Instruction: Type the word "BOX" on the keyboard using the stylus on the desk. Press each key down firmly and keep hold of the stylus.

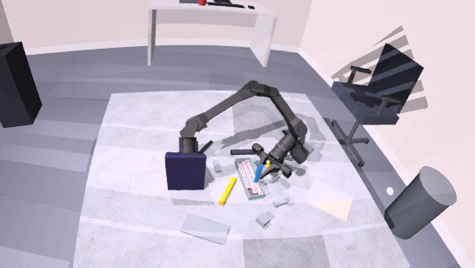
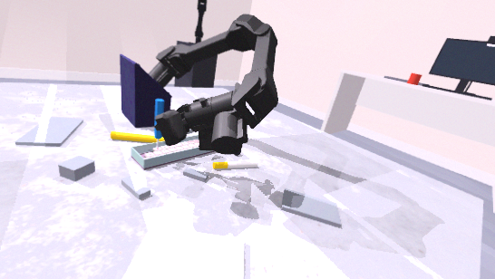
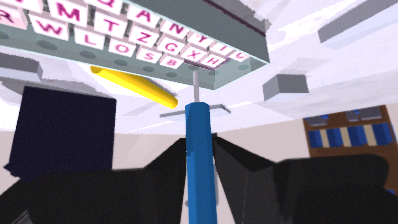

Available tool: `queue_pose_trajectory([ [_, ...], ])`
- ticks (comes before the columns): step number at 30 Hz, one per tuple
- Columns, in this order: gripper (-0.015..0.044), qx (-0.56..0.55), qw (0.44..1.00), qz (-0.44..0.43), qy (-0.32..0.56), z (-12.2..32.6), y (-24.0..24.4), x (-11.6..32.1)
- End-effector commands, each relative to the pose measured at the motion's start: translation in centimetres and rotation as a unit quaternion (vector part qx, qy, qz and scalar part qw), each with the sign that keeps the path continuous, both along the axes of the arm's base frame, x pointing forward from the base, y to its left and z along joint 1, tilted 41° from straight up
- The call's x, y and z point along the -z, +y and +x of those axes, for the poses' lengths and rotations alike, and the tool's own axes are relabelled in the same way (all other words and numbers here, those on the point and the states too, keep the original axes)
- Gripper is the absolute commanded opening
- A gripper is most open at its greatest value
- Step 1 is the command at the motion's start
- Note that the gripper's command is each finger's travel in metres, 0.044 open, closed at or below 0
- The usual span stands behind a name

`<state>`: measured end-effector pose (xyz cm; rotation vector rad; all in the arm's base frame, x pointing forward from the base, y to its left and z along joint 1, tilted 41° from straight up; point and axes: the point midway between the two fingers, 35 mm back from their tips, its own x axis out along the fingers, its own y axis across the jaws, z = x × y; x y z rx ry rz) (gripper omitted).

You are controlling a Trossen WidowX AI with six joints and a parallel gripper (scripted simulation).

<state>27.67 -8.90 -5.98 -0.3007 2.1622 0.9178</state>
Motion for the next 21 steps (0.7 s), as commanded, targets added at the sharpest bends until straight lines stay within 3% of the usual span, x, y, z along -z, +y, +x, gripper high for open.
queue_pose_trajectory([
  [1,0.0081,0.003,1.0,0.0,-0.001,0.08,0.18,0.19],
  [21,0.0081,0.003,1.0,0.0,-0.001,0.2,0.7,0.8],
])
